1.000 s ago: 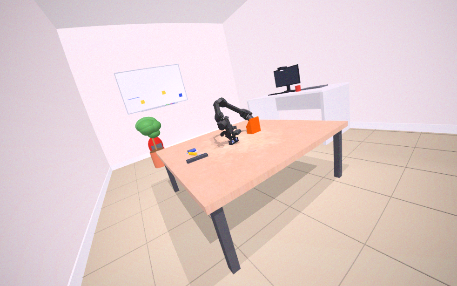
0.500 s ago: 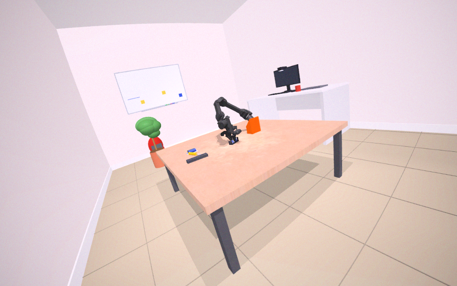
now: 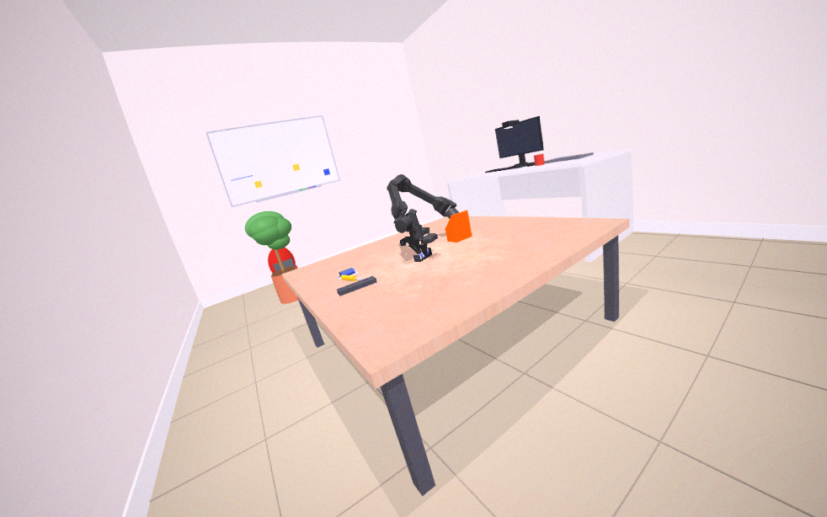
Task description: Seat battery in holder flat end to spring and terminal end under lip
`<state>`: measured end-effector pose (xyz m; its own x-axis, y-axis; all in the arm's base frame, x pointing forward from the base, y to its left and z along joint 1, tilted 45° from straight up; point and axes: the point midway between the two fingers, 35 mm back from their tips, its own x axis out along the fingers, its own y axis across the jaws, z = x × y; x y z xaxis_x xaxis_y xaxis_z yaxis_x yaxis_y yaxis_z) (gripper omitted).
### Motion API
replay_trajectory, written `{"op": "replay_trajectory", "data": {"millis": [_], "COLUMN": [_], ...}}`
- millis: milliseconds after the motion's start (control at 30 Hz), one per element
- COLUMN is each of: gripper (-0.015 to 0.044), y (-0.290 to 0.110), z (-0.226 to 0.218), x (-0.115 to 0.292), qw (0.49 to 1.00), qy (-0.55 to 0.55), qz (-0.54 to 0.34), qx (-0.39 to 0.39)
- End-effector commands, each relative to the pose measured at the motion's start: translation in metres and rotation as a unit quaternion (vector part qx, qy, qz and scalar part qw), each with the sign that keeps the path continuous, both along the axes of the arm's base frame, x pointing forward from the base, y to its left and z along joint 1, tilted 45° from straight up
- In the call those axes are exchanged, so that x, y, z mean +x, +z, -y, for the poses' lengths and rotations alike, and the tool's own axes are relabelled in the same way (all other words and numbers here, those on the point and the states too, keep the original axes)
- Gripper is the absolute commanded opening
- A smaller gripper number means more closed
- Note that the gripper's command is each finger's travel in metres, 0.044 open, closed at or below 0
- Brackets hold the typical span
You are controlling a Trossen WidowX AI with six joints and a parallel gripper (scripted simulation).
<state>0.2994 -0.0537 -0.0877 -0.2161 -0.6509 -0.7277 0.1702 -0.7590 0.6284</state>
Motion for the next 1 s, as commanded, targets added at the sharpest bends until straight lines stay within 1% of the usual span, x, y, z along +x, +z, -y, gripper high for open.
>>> {"op": "replay_trajectory", "data": {"millis": [0,967], "gripper": [0.0083,0.0083], "y": [0.0011,0.0027], "z": [0.0011,0.0018], "x": [-0.0023,-0.0092], "qw": [1.0,1.0], "qy": [0.004,0.008], "qz": [0.001,0.007], "qx": [-0.001,0.004]}}
